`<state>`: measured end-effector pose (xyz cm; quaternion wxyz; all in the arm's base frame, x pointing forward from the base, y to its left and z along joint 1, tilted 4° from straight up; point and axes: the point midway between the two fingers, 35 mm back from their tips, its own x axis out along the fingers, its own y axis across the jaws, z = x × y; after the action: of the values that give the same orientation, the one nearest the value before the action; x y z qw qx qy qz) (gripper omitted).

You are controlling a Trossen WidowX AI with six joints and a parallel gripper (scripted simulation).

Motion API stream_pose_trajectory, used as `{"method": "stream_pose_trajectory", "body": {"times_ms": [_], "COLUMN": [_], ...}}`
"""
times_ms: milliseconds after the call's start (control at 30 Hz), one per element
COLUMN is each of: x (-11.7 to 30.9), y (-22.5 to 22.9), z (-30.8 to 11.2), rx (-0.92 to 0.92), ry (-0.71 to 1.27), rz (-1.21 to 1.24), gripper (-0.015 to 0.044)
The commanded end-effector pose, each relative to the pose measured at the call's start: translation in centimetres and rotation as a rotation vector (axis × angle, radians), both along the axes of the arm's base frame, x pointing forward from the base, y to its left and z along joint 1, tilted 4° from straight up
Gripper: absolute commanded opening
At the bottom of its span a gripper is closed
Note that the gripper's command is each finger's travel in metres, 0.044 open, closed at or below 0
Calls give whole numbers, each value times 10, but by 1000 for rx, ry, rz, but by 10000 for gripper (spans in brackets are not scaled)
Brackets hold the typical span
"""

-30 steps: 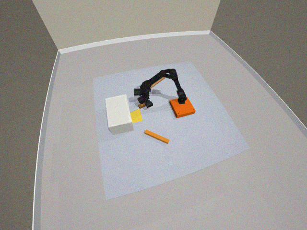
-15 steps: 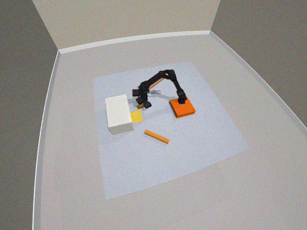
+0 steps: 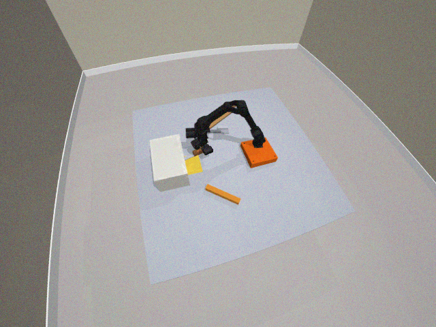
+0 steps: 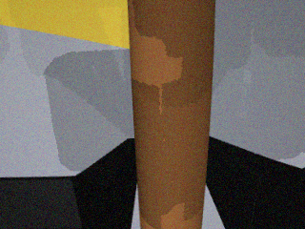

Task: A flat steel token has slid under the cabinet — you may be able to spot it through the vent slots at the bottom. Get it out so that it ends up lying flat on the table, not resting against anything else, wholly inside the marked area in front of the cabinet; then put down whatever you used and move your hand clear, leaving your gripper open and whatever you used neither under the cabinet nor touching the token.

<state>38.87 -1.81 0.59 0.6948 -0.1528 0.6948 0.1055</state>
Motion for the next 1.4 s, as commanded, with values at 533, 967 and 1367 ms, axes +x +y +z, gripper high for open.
{"method": "stream_pose_trajectory", "body": {"times_ms": [533, 967, 1367], "x": [20, 30, 26], "y": [8, 13, 26], "z": [1, 0, -2], "rx": [-1, -1, 1], "ry": [-4, -5, -5], "rz": [-1, -1, -1], "gripper": [0, 0, 0]}}
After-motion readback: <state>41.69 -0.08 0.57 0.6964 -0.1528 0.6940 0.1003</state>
